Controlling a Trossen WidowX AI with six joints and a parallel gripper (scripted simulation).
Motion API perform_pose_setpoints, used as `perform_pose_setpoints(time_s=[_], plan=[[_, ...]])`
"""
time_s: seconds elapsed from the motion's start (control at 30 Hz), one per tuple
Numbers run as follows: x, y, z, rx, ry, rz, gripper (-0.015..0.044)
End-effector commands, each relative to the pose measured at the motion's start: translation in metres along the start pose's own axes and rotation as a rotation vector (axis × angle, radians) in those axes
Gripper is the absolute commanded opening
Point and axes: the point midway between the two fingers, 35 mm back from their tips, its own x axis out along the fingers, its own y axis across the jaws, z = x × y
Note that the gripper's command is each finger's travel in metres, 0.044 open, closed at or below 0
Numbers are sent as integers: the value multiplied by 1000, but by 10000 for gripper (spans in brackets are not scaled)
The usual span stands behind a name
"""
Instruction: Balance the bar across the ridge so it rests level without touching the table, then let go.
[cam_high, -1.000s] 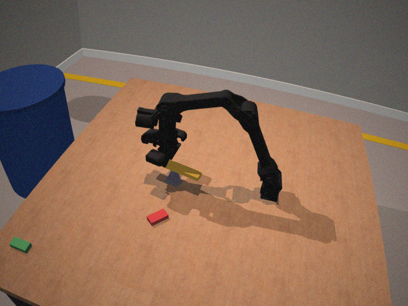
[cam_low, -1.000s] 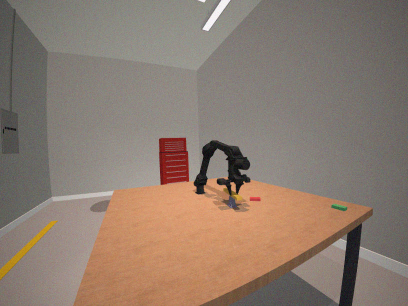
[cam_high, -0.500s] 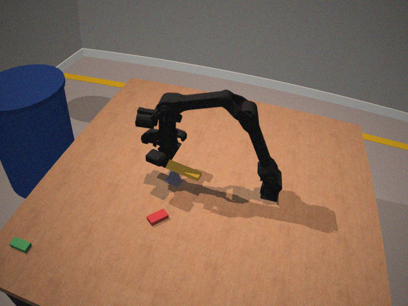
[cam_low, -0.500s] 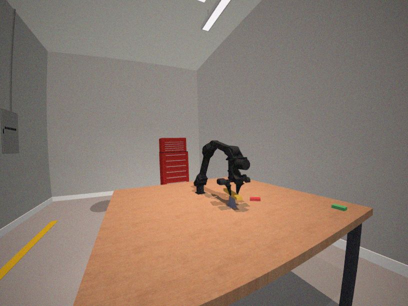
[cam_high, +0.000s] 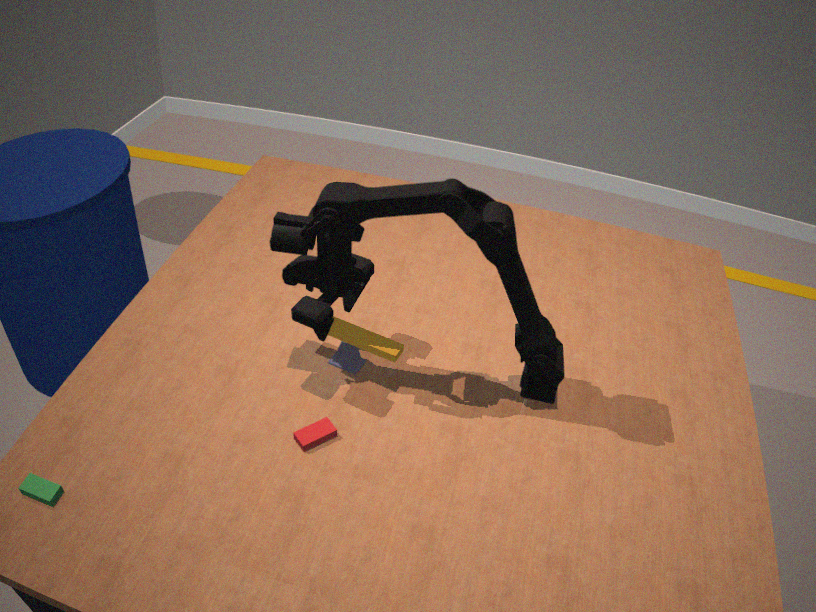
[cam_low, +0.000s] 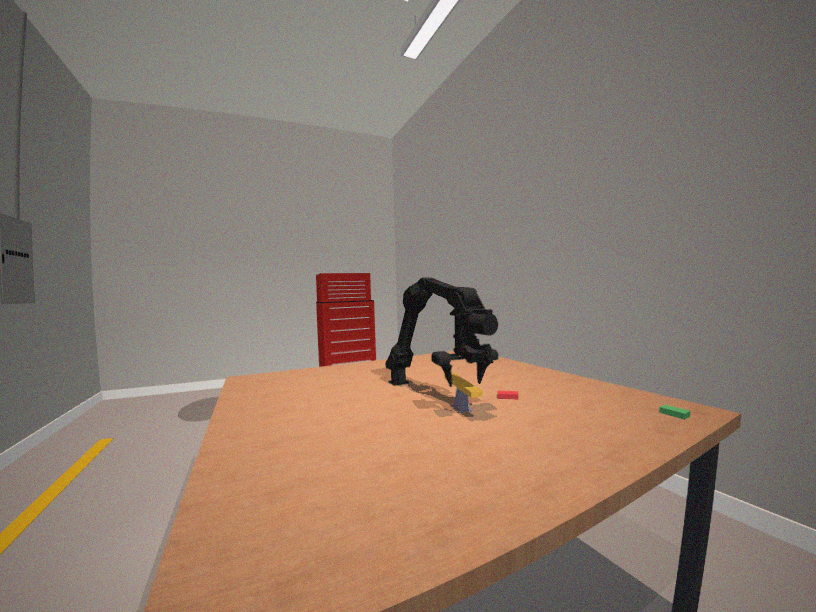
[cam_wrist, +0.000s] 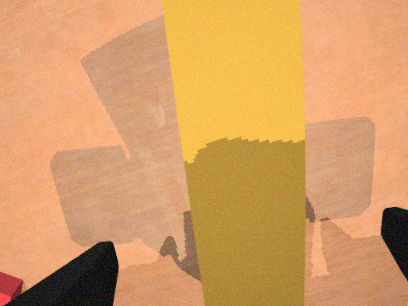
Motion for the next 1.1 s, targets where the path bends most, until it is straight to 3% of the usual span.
perform_pose_setpoints(time_s=[0.0, 0.17, 1.07], plan=[[-43, 1, 3, 0, -51, 17, 440], [-92, -1, -3, 0, -94, 31, 440], [-92, -1, -3, 0, -94, 31, 440]])
